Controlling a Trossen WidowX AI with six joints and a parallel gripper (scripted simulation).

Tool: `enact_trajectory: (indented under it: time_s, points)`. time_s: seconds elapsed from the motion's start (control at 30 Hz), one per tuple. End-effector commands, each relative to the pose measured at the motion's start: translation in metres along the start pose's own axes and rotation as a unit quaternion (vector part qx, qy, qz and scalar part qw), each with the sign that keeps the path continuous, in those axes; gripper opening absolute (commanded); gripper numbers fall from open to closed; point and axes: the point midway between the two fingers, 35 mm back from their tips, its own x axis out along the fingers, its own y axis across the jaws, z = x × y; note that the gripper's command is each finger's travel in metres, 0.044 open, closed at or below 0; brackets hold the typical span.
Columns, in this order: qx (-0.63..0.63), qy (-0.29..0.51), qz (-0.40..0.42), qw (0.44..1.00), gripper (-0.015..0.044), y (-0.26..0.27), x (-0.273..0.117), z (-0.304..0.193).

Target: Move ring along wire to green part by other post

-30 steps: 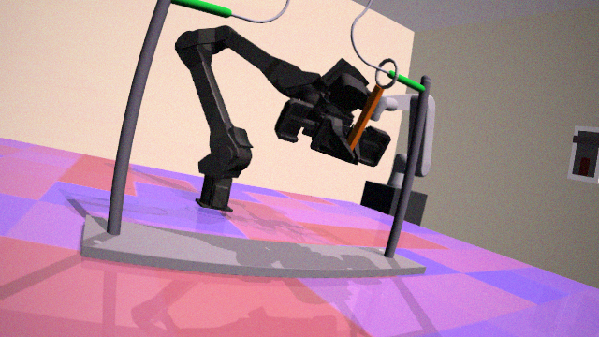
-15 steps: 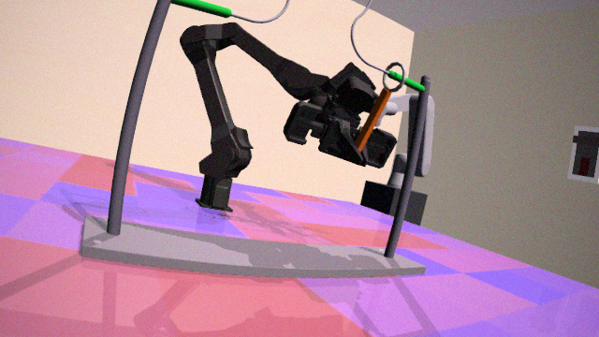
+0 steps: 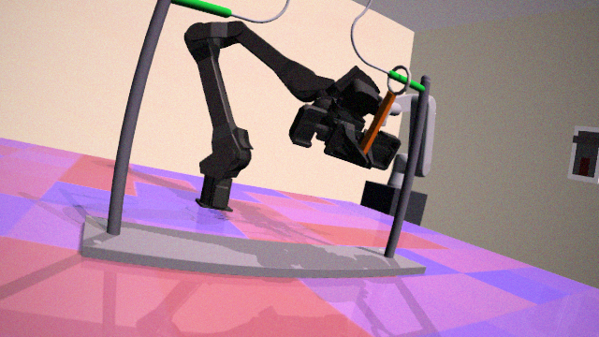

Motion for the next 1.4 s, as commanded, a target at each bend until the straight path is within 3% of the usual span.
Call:
enact_trajectory:
  time_s: [0.0,0.63,1.03,1.37]
  points:
    - [0.001,0.0,-0.002,1.0,-0.015,0.0,0.002,-0.006]
    - [0.001,0.0,-0.002,1.0,-0.015,0.0,0.004,-0.009]
    - [-0.001,0.001,-0.001,1.0,0.016,0.0,0.002,-0.009]
    - [0.001,0.008,-0.003,1.0,0.016,0.003,-0.024,-0.011]
